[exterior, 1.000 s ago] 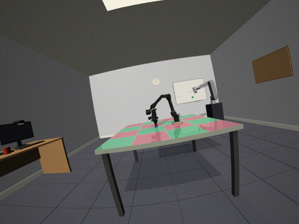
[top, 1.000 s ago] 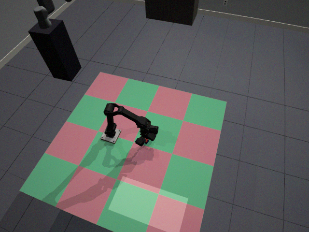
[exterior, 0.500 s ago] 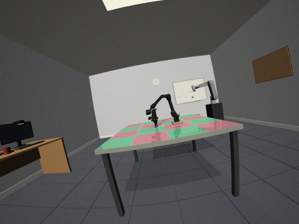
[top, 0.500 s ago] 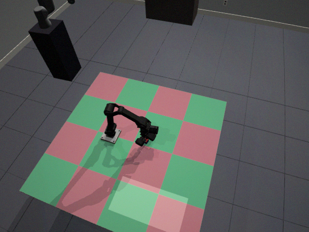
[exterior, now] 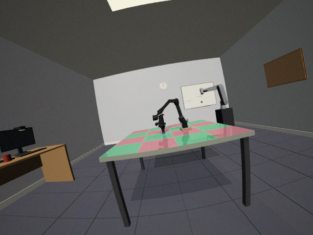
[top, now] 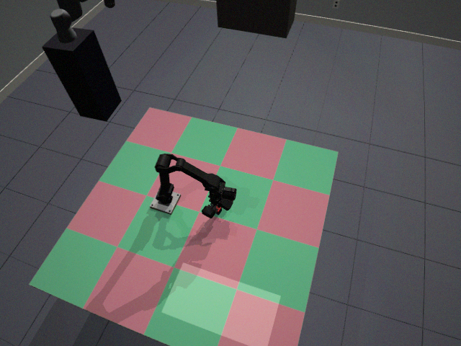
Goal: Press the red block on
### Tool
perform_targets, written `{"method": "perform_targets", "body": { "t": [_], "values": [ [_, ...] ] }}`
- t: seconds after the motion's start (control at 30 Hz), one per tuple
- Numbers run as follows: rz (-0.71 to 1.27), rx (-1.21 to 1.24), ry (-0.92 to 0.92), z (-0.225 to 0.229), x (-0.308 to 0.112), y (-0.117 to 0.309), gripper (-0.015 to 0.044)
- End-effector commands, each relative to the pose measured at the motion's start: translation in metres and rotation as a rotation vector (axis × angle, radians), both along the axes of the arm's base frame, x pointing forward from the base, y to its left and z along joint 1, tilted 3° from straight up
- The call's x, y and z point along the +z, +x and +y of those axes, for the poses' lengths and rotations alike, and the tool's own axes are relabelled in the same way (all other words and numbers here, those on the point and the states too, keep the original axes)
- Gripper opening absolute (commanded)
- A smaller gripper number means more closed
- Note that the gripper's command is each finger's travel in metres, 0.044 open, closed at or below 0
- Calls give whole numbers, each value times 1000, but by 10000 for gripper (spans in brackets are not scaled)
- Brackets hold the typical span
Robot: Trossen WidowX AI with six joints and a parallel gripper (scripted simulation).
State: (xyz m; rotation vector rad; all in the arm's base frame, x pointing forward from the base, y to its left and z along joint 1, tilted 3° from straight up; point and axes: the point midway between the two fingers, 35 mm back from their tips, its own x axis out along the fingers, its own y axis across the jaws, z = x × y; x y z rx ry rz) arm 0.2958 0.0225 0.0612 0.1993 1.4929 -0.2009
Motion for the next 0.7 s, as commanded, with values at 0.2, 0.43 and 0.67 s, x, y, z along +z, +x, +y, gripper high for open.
{"method": "perform_targets", "body": {
  "t": [0.2, 0.43, 0.67],
  "values": [
    [-4, -4, -2, 1, 98, -6, 220],
    [-4, -4, -2, 2, 100, -2, 220],
    [-4, -4, -2, 2, 100, -2, 220]
  ]
}}
